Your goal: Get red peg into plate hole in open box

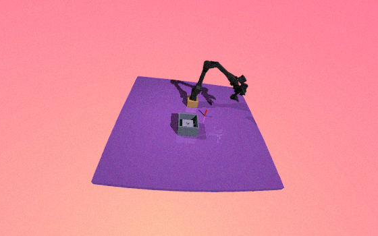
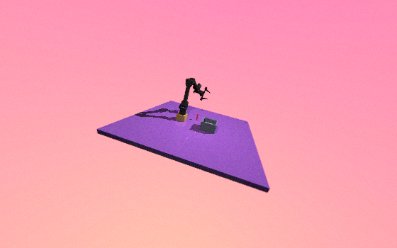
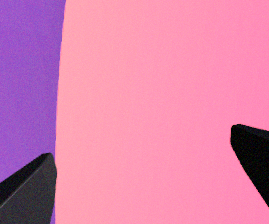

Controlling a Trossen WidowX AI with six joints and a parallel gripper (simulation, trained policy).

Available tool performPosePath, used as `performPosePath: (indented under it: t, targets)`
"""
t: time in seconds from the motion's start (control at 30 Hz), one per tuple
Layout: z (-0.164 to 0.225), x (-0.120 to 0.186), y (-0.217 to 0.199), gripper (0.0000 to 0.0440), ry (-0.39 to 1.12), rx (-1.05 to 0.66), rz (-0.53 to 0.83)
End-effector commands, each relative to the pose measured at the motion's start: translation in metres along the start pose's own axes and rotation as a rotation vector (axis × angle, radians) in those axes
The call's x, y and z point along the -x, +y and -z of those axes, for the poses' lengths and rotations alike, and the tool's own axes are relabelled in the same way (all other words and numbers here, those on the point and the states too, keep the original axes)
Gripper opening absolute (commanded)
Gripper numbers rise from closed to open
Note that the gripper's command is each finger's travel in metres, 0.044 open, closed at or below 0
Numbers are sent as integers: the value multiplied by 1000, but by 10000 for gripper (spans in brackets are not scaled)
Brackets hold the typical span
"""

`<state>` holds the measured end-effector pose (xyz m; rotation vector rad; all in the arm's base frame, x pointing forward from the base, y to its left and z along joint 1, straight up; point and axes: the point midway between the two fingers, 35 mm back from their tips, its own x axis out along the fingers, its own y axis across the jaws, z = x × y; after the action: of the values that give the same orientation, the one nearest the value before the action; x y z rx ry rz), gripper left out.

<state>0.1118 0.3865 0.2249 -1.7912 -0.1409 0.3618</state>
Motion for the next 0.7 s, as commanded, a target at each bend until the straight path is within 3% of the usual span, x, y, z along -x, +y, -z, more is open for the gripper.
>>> performPosePath:
  t: [0.0,0.07,0.67]
  targets:
    - [0,-2,-2,419,-12,-31,-9]
    - [0,-7,-7,440,-33,-95,-28]
    - [39,-52,-52,440,-113,-693,-200]
